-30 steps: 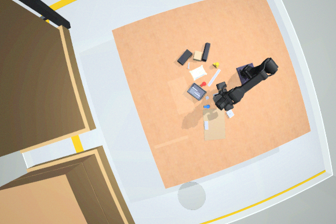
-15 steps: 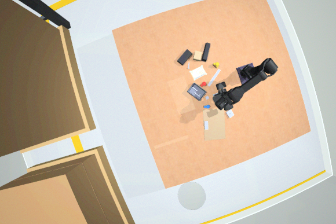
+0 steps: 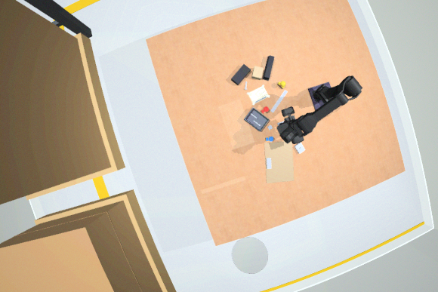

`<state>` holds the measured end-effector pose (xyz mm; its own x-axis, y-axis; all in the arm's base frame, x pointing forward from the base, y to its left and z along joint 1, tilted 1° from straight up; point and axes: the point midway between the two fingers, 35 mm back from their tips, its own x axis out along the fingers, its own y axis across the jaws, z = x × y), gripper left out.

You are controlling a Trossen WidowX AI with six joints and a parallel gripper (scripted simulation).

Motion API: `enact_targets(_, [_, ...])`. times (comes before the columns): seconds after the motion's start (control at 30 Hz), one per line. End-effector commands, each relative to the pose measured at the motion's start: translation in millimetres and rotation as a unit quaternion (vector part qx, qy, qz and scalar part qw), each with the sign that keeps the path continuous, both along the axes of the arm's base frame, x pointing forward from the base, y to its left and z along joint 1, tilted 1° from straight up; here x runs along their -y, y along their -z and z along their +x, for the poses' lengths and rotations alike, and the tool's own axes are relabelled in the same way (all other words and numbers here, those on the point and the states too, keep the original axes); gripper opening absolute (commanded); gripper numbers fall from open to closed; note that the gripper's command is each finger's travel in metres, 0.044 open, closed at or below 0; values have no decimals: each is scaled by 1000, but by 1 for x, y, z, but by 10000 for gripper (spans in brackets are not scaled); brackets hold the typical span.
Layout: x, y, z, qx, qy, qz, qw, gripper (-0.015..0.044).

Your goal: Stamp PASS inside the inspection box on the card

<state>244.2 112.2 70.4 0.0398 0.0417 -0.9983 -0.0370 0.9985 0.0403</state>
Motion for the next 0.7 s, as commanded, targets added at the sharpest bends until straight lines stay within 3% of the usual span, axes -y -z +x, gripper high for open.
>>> enact_targets(0.0, [0,1,0,0,0,1,1000,0])
enact_targets(0.67, [0,4,0,0,0,1,1000,0])
